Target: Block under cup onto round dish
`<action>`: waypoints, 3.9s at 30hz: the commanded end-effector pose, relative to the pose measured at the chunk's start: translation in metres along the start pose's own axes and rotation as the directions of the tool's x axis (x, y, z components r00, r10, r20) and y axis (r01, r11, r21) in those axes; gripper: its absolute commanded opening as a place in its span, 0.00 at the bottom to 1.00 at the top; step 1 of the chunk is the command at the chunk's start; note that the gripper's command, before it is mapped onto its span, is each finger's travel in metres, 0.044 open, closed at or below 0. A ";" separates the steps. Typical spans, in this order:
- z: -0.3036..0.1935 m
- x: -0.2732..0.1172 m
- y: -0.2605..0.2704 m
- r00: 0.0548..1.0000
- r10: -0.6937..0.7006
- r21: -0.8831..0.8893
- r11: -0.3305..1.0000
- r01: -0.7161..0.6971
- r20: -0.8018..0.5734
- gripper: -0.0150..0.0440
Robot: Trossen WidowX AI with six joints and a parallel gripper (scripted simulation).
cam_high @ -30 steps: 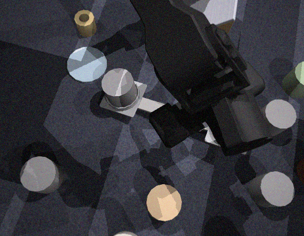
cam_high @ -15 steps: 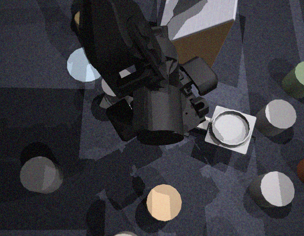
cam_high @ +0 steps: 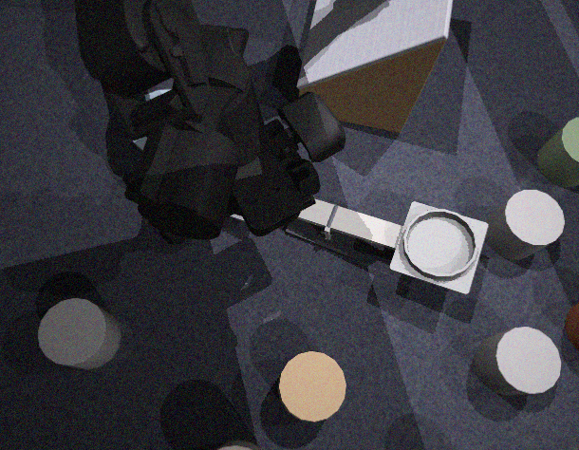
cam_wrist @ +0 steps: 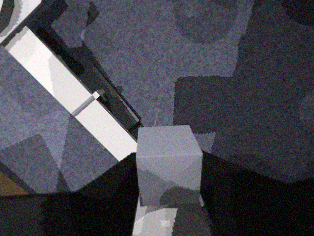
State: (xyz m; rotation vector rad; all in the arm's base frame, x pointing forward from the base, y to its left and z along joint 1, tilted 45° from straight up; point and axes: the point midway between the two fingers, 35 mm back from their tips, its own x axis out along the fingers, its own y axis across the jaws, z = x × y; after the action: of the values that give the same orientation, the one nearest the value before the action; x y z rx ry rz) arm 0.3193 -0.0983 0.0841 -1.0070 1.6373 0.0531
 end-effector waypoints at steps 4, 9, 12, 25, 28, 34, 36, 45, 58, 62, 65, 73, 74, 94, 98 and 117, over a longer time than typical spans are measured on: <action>-0.030 0.001 -0.015 1.000 -0.022 -0.006 1.000 0.022 0.013 0.25; -0.052 0.002 -0.024 0.999 -0.037 -0.009 0.999 0.037 0.005 0.25; -0.067 0.003 -0.029 0.999 -0.046 -0.011 0.999 0.046 -0.003 0.25; -0.128 0.008 -0.041 0.995 -0.085 -0.016 0.996 0.085 -0.058 0.25; -0.142 0.009 -0.040 0.993 -0.089 -0.021 0.996 0.088 -0.073 0.25; -0.170 0.012 -0.037 0.990 -0.097 -0.032 0.995 0.094 -0.105 0.25; -0.179 0.013 -0.036 0.988 -0.099 -0.036 0.995 0.096 -0.116 0.25; -0.207 0.015 -0.030 0.982 -0.105 -0.050 0.994 0.098 -0.157 0.25; -0.214 0.055 -0.034 0.982 -0.106 -0.050 0.994 0.099 -0.158 0.25; -0.214 0.056 -0.034 0.982 -0.106 -0.050 0.994 0.099 -0.158 0.25; -0.214 0.057 -0.034 0.982 -0.106 -0.050 0.994 0.099 -0.158 0.25; -0.216 0.069 -0.035 0.982 -0.106 -0.050 0.994 0.099 -0.159 0.25; -0.216 0.070 -0.036 0.982 -0.106 -0.050 0.994 0.099 -0.159 0.25; -0.218 0.071 -0.036 0.981 -0.107 -0.045 0.994 0.101 -0.164 0.92; -0.210 0.036 -0.033 0.982 -0.104 -0.047 0.994 0.098 -0.158 1.00; -0.203 -0.022 -0.024 0.982 -0.107 -0.053 0.994 0.100 -0.153 1.00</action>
State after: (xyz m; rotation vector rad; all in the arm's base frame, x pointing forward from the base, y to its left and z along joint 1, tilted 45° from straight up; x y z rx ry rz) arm 0.1771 -0.2107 0.1780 -1.1534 1.7281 -0.0536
